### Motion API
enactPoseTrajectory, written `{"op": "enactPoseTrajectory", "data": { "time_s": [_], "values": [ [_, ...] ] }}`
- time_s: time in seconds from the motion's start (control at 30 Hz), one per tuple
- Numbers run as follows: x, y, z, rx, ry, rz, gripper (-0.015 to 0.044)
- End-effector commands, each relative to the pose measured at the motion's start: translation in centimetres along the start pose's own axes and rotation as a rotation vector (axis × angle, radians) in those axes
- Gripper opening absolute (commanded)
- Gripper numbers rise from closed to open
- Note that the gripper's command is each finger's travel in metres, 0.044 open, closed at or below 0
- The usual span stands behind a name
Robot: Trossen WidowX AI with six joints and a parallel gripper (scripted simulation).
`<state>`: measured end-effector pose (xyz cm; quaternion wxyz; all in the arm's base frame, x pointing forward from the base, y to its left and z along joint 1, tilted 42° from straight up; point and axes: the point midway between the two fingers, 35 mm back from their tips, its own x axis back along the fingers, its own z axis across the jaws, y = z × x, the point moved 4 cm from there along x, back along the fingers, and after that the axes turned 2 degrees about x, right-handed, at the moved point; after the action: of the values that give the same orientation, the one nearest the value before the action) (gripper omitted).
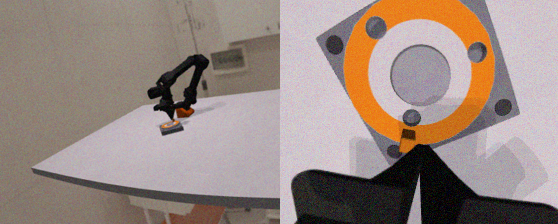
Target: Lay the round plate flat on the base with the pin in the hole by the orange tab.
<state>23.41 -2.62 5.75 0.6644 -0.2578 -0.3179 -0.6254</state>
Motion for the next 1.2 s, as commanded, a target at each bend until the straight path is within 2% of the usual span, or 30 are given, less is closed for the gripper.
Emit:
{"op": "enactPoseTrajectory", "data": {
  "time_s": [0.0,1.17],
  "values": [
    [0.0,-0.1,0.7,0.001,0.004,-0.001,0.0],
    [0.5,1.3,4.2,0.001,0.005,-0.001,0.0]
  ]
}}
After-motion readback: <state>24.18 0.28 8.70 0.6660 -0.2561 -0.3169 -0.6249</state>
